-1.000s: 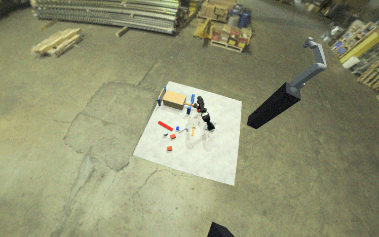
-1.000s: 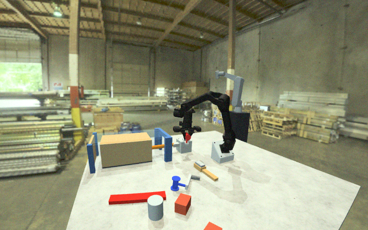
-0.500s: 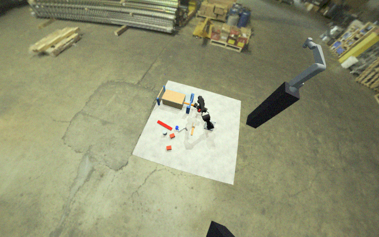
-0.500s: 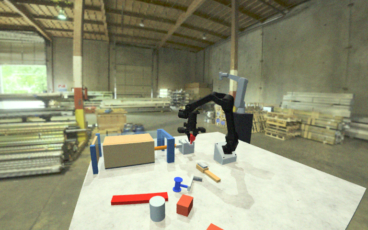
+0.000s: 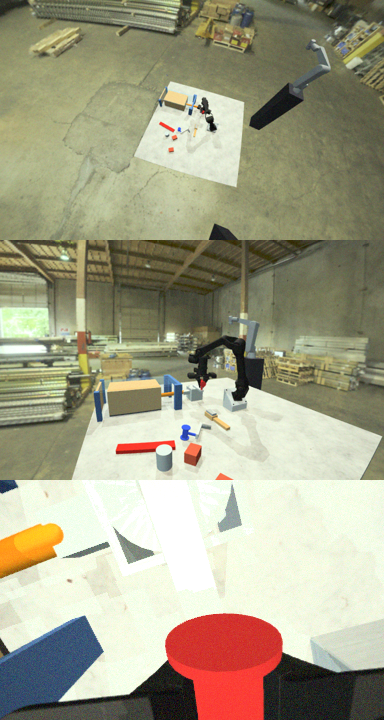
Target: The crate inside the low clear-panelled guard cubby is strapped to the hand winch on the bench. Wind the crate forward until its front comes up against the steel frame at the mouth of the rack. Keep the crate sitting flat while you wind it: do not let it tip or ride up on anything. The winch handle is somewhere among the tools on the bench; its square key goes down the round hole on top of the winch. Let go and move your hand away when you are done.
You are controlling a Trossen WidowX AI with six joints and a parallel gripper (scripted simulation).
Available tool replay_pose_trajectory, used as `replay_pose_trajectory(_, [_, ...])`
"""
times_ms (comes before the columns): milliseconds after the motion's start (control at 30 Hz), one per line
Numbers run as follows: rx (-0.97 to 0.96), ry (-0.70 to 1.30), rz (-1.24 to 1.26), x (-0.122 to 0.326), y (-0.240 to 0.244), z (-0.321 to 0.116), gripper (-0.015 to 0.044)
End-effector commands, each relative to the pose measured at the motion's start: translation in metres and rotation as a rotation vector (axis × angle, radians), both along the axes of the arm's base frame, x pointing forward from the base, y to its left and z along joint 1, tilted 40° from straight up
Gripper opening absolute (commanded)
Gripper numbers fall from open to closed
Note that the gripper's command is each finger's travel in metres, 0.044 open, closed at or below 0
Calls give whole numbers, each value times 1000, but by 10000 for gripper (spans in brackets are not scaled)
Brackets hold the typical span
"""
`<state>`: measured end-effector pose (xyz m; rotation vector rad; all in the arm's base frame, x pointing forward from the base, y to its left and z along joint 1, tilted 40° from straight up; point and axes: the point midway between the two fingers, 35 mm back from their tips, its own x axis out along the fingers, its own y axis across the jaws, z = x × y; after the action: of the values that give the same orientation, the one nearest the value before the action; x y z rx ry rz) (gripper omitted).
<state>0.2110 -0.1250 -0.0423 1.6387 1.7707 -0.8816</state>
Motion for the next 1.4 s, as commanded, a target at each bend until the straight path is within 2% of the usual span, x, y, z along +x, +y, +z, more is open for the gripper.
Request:
replay_pose_trajectory(0, [4, 22, 5, -11, 1, -1, 0])
replay_pose_trajectory(1367, [2, 24, 4, -50, -19, -11, 0])
